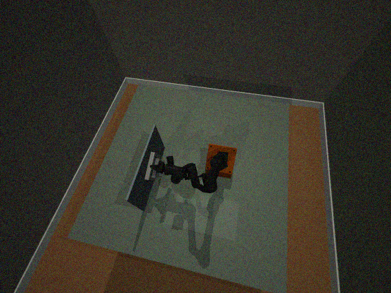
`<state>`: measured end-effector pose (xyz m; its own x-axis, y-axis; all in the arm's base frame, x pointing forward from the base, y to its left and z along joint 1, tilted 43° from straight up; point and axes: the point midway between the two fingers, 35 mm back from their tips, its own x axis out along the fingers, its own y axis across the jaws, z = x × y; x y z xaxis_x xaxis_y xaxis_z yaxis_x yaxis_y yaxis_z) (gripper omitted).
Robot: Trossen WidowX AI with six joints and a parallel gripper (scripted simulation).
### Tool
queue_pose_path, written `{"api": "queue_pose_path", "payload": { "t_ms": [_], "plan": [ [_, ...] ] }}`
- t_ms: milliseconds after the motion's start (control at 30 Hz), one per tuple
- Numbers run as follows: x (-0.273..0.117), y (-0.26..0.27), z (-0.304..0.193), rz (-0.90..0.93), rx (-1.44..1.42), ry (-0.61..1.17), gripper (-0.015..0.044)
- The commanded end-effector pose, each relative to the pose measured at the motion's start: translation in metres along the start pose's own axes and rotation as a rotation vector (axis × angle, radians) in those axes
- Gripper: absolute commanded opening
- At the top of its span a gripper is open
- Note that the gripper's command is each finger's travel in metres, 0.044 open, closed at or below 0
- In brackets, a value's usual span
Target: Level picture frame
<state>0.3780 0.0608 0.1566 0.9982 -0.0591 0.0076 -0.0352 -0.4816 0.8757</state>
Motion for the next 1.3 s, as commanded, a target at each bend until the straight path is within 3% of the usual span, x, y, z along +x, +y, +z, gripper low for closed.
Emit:
{"api": "queue_pose_path", "payload": {
  "t_ms": [0, 1267],
  "plan": [
    [0.0, -0.0001, 0.0, -0.001, 0.007, 0.003, 0.0],
    [0.0, -0.0002, 0.0005, 0.0, 0.205, 0.006, 0.0]
  ]
}}
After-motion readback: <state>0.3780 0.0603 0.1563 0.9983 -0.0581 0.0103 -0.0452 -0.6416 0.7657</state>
